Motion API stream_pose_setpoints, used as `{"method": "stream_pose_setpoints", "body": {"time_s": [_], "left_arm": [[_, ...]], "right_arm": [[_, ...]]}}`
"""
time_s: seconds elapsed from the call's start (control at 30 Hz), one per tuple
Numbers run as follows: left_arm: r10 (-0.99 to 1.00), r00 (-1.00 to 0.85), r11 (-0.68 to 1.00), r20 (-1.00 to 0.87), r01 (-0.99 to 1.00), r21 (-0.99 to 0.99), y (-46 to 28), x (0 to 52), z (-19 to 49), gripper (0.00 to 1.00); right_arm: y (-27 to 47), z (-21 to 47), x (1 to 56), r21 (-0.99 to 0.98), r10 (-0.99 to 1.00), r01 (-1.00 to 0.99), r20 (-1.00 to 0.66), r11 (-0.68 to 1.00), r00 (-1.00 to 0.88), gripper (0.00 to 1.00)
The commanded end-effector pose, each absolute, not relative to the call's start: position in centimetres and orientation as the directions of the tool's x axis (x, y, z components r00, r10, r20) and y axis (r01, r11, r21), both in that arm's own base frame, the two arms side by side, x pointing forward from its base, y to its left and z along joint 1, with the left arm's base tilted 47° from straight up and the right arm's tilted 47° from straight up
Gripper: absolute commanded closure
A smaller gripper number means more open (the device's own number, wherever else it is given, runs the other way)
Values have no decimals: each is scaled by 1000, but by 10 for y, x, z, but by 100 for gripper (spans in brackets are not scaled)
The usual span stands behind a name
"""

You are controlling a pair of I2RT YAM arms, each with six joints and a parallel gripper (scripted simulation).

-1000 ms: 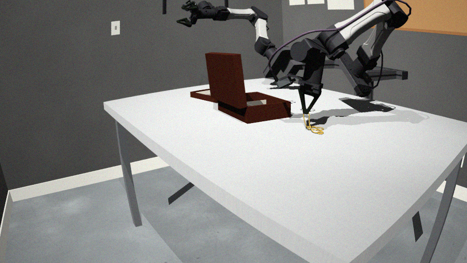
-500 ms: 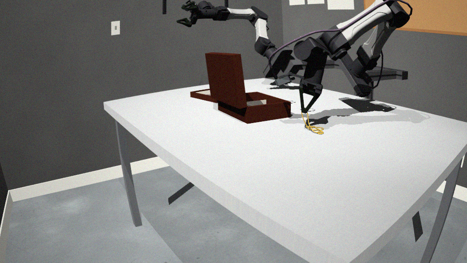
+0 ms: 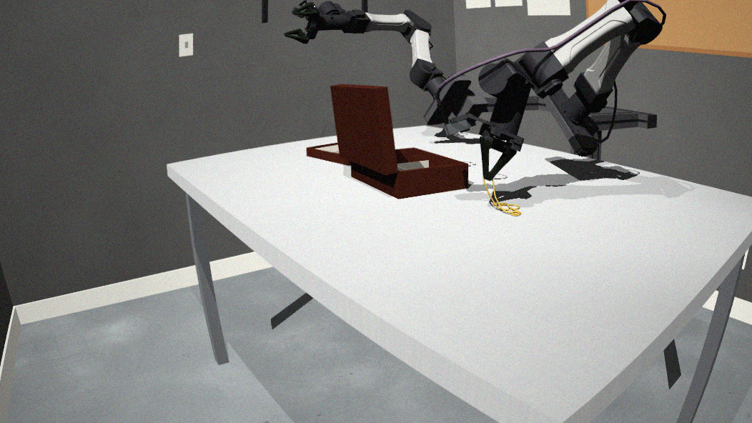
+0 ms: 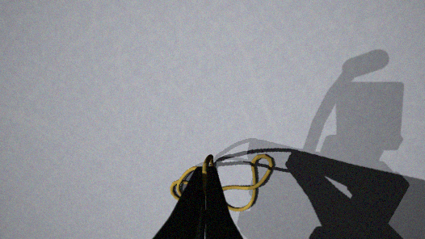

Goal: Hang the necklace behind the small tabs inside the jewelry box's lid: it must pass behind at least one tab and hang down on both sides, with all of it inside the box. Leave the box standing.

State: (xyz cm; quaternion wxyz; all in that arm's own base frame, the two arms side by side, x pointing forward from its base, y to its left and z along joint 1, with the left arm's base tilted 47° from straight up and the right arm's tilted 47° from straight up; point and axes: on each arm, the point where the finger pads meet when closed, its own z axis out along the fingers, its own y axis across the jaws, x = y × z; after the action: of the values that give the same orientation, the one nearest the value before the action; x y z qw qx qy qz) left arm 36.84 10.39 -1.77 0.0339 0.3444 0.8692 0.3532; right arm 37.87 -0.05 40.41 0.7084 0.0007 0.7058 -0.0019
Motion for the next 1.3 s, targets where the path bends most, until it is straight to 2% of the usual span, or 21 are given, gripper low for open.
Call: {"method": "stream_pose_setpoints", "body": {"time_s": [0.0,1.27], "left_arm": [[589,-805,569,72,477,670,106,376,-9,97],[368,-854,789,-367,78,610,94,382,-1,97]], "right_arm": [[1,416,376,-2,-2,-2,-999,1000,33,0],[1,416,376,-2,-2,-2,-999,1000,33,0]]}}
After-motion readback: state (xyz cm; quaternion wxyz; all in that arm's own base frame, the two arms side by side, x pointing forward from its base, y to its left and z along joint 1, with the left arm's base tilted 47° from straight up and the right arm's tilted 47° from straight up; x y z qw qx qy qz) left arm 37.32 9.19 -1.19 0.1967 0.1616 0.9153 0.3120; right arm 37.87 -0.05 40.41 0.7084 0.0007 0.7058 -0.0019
